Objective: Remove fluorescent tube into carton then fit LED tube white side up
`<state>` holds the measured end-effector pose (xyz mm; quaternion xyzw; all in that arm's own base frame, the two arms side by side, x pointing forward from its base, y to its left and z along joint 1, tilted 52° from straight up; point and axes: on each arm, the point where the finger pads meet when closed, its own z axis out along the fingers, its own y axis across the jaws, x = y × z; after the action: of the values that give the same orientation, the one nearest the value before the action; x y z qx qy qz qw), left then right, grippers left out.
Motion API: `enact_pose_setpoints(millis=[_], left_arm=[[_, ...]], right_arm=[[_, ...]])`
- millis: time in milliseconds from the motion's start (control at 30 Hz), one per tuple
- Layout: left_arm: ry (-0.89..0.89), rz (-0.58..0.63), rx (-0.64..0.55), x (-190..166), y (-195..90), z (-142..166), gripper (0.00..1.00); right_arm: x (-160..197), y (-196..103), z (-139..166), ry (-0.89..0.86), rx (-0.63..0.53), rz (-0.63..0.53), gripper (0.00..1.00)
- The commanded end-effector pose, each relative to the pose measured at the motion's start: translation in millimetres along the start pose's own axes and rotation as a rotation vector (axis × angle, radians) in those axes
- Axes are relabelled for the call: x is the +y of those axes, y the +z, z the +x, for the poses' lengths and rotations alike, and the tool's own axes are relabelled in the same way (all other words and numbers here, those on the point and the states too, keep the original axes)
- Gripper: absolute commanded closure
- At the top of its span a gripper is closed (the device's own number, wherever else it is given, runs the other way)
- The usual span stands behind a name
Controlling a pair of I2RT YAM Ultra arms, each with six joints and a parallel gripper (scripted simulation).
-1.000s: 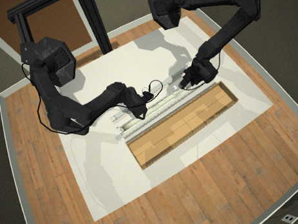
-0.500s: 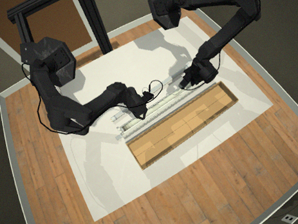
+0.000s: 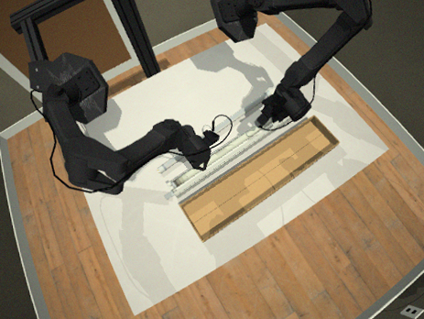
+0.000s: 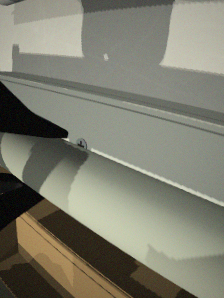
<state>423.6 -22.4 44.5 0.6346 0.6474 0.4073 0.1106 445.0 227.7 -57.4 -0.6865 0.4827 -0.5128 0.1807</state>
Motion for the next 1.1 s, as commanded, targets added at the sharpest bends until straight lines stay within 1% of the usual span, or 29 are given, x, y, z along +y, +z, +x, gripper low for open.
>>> enact_pose_setpoints(millis=[0,100,133,200,233,267,300,367,400,467,500,533,667,700,767,800,833,867,900,933,1067], left_arm=[[0.019,0.038,-0.033,-1,-3,-12,0.89],[0.017,0.053,-0.034,0,-3,-12,0.89],[0.001,0.009,-0.037,13,-7,-10,0.89],[0.001,0.009,-0.037,13,-7,-10,0.89],[0.007,0.047,-0.034,5,-5,-10,0.89],[0.015,0.064,-0.034,1,-2,-12,0.89],[0.01,0.061,-0.036,4,-5,-11,0.89],[0.007,0.06,-0.037,6,-5,-11,0.89],[0.003,0.061,-0.036,8,-5,-9,0.89],[0.01,0.079,-0.036,4,-3,-11,0.89],[0.007,0.084,-0.035,4,-3,-10,0.89],[0.003,0.094,-0.031,3,-2,-7,0.89],[0.004,0.126,-0.03,2,-1,-7,0.89],[0.002,0.09,-0.037,11,-4,-10,0.89],[0.002,0.09,-0.037,11,-4,-10,0.89],[0.003,0.14,-0.029,2,-1,-7,0.89],[0.004,0.151,-0.029,1,-2,-7,0.89],[0.005,0.159,-0.03,1,-2,-7,0.89],[0.006,0.169,-0.03,1,-2,-7,0.89],[0.005,0.179,-0.029,1,-2,-7,0.89],[0.004,0.213,-0.028,2,-2,-7,0.89]], right_arm=[[-13,-11,-9,0.006,-0.03,-0.021,0.89],[-14,-11,-10,0.008,-0.032,-0.037,0.89],[-15,-9,-12,0.012,-0.033,-0.018,0.89],[-15,-9,-12,0.012,-0.033,-0.018,0.89],[-11,-8,-9,0.007,-0.03,-0.046,0.89],[-21,-12,-8,0.021,-0.035,-0.038,0.89],[-15,-10,-10,0.01,-0.035,-0.053,0.89],[-21,-12,-9,0.021,-0.036,-0.047,0.89],[-17,-11,-10,0.014,-0.036,-0.055,0.89],[-21,-12,-9,0.021,-0.037,-0.06,0.89],[-15,-10,-11,0.01,-0.037,-0.074,0.89],[-21,-11,-8,0.022,-0.036,-0.073,0.89],[-16,-7,-4,0.02,-0.029,-0.114,0.89],[-15,-7,-11,0.017,-0.035,-0.095,0.89],[-15,-7,-11,0.017,-0.035,-0.095,0.89],[-7,-5,-6,0.008,-0.028,-0.141,0.89],[-19,-7,-1,0.03,-0.028,-0.135,0.89],[-7,-3,-3,0.012,-0.023,-0.164,0.89],[-10,-8,-8,0.007,-0.032,-0.165,0.89],[-12,-7,-5,0.015,-0.03,-0.174,0.89],[2,0,-4,0.001,-0.02,-0.238,0.89]])
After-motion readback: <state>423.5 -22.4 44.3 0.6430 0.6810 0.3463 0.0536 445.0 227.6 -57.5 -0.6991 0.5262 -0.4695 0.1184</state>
